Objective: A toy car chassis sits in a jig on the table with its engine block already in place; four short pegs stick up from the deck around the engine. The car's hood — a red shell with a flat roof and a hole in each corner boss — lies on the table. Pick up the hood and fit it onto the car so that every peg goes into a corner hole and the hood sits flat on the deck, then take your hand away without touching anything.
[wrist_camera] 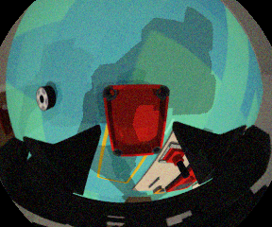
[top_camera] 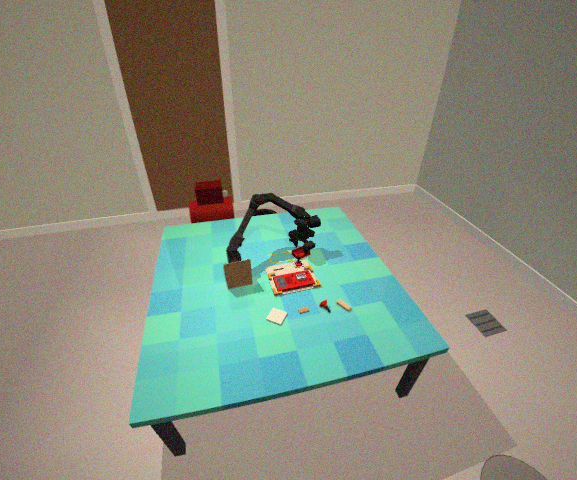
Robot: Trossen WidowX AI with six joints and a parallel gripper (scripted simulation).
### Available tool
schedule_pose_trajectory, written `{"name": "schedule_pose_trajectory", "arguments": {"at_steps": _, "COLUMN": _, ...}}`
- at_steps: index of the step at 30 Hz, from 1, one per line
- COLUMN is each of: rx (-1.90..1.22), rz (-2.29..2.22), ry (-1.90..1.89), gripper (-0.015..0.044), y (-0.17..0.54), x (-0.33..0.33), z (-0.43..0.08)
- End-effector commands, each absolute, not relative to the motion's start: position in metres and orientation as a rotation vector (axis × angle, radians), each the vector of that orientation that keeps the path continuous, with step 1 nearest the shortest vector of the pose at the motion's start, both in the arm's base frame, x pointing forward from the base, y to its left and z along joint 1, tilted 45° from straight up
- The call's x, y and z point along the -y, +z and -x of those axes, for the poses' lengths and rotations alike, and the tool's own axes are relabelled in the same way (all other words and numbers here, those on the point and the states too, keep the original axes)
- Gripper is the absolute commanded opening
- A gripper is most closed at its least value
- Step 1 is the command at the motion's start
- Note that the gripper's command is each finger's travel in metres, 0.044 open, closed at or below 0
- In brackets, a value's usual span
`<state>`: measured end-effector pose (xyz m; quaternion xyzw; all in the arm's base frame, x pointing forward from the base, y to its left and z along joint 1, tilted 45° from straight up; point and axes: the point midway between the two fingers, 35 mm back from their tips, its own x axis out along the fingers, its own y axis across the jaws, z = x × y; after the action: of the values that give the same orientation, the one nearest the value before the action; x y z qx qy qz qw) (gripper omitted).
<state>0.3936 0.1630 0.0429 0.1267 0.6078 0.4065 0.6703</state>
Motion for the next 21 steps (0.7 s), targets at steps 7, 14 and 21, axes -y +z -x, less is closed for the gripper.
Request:
{"name": "schedule_pose_trajectory", "arguments": {"at_steps": 7, "rx": -1.371, "rz": -0.293, "ry": 0.915, "gripper": 0.044, "y": 0.0393, "x": -0.1666, "z": -0.393}}
{"name": "schedule_pose_trajectory", "arguments": {"at_steps": 14, "rx": -1.371, "rz": -0.293, "ry": 0.915, "gripper": 0.044, "y": 0.0369, "x": -0.169, "z": -0.3927}}
{"name": "schedule_pose_trajectory", "arguments": {"at_steps": 21, "rx": -1.369, "rz": -0.286, "ry": 0.917, "gripper": 0.0335, "y": 0.0371, "x": -0.169, "z": -0.3929}}
